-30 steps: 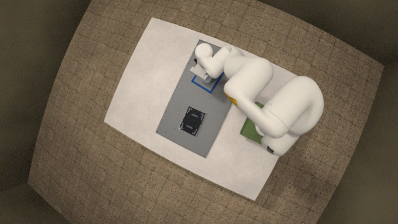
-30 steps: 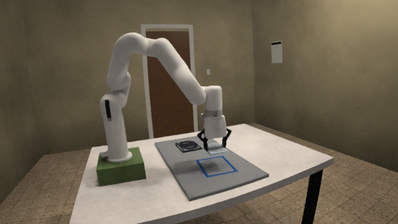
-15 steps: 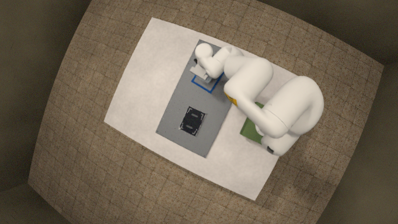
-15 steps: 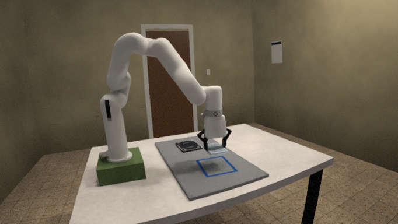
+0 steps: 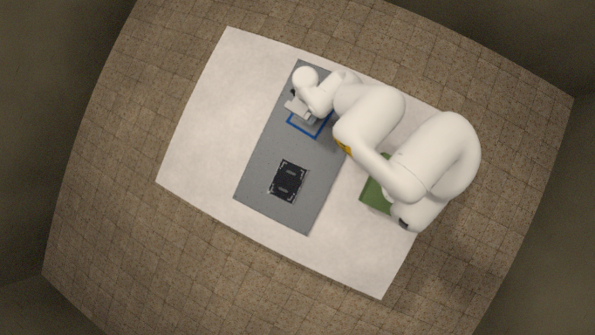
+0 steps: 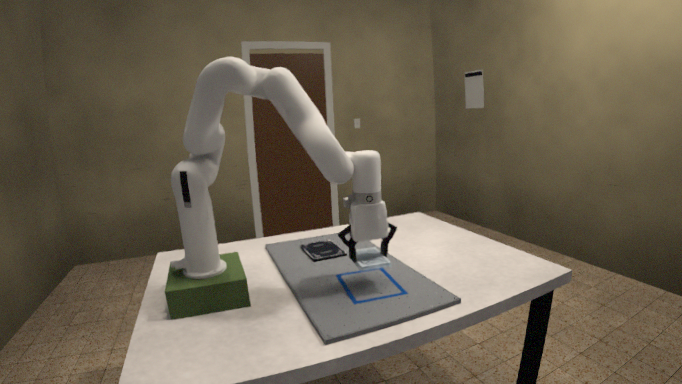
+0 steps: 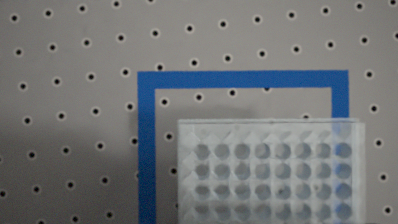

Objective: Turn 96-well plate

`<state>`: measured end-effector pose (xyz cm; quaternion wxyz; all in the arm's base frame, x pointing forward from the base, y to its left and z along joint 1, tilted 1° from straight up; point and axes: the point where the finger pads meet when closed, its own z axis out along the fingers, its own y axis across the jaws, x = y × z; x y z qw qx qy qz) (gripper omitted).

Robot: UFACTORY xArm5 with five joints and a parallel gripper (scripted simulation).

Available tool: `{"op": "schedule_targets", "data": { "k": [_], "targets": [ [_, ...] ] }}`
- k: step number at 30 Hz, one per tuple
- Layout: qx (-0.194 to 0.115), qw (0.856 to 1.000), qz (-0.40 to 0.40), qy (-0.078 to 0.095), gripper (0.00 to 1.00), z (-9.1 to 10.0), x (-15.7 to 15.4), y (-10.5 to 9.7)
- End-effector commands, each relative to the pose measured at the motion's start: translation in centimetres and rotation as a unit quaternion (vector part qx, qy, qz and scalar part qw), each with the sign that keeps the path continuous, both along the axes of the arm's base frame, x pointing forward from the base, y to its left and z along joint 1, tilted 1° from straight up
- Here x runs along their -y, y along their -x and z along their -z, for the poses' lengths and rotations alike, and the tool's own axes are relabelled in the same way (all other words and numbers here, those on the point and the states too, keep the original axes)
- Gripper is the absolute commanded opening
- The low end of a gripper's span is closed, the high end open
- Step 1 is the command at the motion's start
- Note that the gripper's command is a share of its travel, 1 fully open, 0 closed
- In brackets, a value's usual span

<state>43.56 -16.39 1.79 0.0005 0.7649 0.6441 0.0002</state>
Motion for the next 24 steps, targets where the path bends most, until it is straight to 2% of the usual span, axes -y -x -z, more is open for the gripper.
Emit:
{"op": "schedule_targets", "data": {
  "k": [1, 24],
  "targets": [
    [0.0, 1.0, 0.0, 0.006, 0.0, 0.5, 0.0, -0.1],
    [0.0, 1.0, 0.0, 0.006, 0.0, 4.0, 0.1, -0.1]
  ]
}}
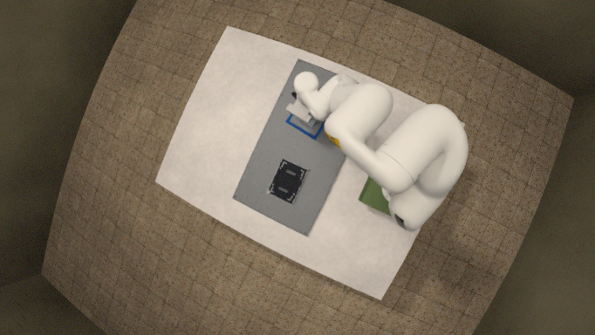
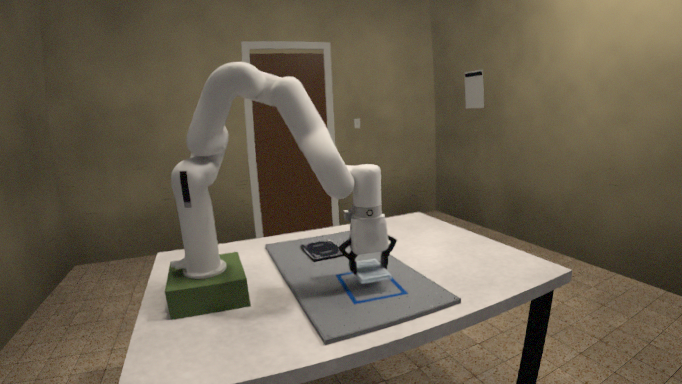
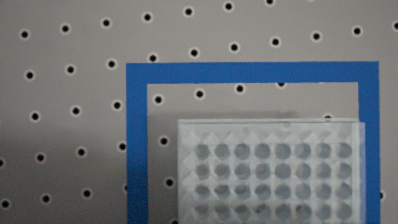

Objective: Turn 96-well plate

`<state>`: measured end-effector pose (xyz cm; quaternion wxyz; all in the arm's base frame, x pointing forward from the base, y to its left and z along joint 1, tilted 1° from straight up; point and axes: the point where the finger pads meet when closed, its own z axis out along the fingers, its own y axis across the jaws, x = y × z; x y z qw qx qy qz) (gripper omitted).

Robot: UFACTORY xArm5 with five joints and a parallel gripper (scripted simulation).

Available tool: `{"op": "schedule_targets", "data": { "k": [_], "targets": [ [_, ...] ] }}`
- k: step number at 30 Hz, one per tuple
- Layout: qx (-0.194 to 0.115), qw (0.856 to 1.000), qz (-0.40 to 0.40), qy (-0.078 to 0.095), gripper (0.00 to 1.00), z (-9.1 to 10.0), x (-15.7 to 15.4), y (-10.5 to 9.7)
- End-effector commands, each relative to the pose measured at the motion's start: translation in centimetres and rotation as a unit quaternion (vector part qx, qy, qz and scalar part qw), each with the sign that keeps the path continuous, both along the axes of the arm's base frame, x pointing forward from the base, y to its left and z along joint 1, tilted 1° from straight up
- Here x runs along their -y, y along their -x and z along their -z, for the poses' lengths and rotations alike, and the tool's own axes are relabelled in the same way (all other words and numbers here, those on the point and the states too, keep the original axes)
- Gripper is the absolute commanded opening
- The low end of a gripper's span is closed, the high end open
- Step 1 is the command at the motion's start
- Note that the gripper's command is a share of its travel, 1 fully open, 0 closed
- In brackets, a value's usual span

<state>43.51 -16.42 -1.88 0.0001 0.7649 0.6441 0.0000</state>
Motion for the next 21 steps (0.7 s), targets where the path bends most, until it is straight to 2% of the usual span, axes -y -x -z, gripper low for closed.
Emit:
{"op": "schedule_targets", "data": {
  "k": [1, 13, 21],
  "targets": [
    [0.0, 1.0, 0.0, 0.006, 0.0, 0.5, 0.1, -0.2],
    [0.0, 1.0, 0.0, 0.006, 0.0, 2.1, 0.1, -0.2],
    [0.0, 1.0, 0.0, 0.006, 0.0, 2.1, 0.1, -0.2]
  ]
}}
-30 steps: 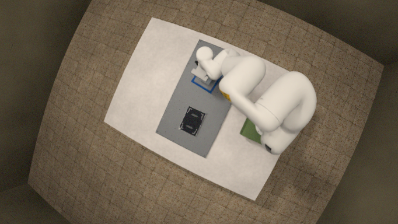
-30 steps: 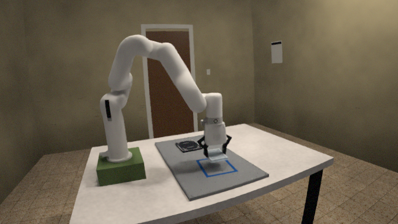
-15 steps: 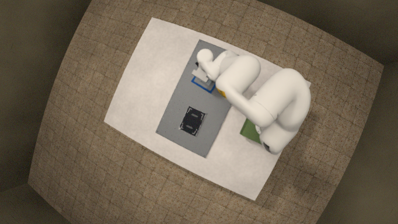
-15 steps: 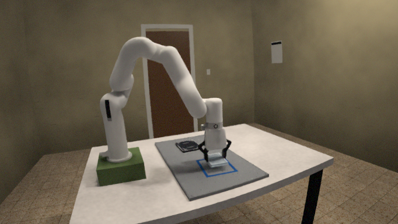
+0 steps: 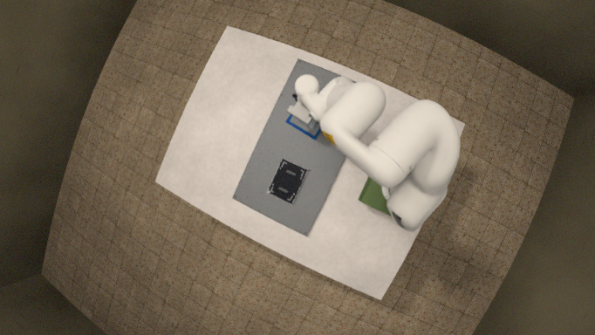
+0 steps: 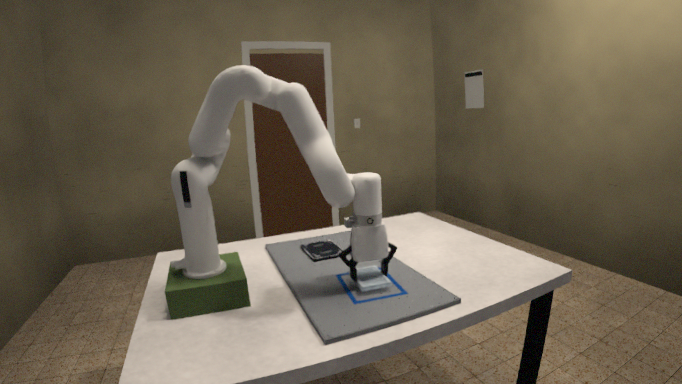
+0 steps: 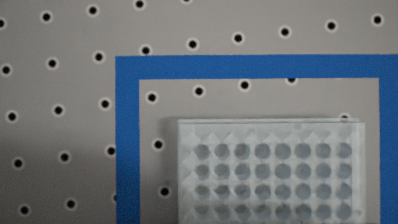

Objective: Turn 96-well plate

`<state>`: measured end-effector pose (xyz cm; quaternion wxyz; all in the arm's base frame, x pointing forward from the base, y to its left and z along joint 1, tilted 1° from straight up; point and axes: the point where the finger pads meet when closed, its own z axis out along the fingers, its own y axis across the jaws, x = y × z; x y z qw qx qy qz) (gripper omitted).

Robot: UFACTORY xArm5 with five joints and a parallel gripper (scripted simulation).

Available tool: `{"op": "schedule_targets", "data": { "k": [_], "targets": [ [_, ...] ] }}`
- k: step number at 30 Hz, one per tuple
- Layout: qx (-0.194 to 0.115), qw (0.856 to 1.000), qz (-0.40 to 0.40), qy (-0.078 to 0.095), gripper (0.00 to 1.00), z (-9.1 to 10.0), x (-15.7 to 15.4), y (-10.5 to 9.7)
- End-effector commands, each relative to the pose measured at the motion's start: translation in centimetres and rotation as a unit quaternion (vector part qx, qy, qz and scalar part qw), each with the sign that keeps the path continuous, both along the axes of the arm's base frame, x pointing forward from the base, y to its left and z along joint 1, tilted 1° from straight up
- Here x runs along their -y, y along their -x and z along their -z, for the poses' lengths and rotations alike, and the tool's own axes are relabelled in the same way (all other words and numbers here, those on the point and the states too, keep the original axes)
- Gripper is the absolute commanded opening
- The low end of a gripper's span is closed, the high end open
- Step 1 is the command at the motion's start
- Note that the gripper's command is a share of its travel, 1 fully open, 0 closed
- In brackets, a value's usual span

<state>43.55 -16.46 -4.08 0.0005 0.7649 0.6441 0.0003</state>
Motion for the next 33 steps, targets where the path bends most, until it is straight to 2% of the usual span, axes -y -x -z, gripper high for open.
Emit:
{"op": "schedule_targets", "data": {
  "k": [1, 33],
  "targets": [
    [0.0, 1.0, 0.0, 0.006, 0.0, -0.1, 0.04, -0.12],
    [0.0, 1.0, 0.0, 0.006, 0.0, 0.23, 0.05, -0.12]
  ]
}}
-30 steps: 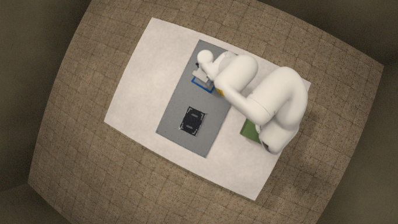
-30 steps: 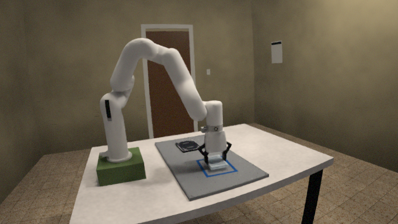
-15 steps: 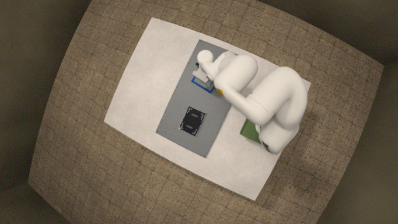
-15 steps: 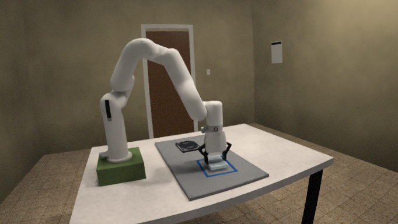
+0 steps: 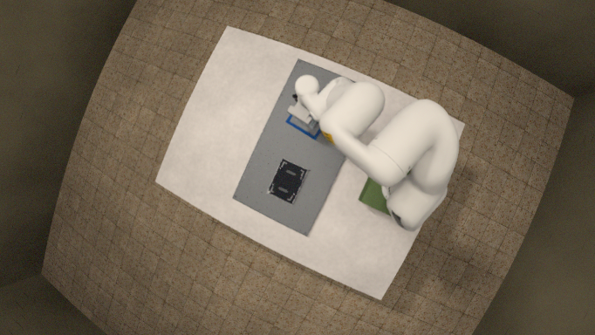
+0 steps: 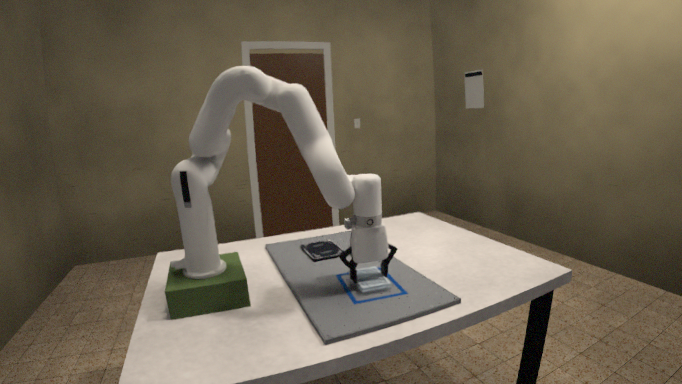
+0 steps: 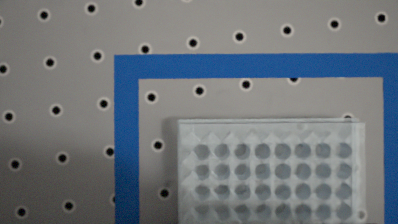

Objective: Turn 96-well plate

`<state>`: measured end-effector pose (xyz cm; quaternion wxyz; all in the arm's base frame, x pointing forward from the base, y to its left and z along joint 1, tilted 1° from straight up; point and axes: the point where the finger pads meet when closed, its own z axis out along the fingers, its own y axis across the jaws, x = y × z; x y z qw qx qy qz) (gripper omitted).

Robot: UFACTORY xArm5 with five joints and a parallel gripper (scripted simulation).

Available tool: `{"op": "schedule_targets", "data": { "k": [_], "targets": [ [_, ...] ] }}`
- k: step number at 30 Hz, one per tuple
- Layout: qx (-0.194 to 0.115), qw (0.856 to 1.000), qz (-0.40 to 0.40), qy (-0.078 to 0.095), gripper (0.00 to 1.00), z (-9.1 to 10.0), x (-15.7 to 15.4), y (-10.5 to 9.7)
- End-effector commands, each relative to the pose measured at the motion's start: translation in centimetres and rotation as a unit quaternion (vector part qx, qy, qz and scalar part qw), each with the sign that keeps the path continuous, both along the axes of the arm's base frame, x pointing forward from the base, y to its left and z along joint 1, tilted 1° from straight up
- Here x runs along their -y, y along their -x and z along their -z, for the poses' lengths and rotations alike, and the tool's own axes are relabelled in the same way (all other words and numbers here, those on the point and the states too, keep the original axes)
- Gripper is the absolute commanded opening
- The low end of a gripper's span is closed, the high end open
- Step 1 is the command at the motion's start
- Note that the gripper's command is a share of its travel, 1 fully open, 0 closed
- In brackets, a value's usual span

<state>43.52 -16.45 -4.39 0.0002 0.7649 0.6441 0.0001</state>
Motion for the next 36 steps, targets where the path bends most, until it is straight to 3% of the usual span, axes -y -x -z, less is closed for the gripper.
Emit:
{"op": "schedule_targets", "data": {
  "k": [1, 36],
  "targets": [
    [0.0, 1.0, 0.0, 0.006, 0.0, -0.07, 0.05, -0.14],
    [0.0, 1.0, 0.0, 0.006, 0.0, 0.43, 0.06, -0.14]
  ]
}}
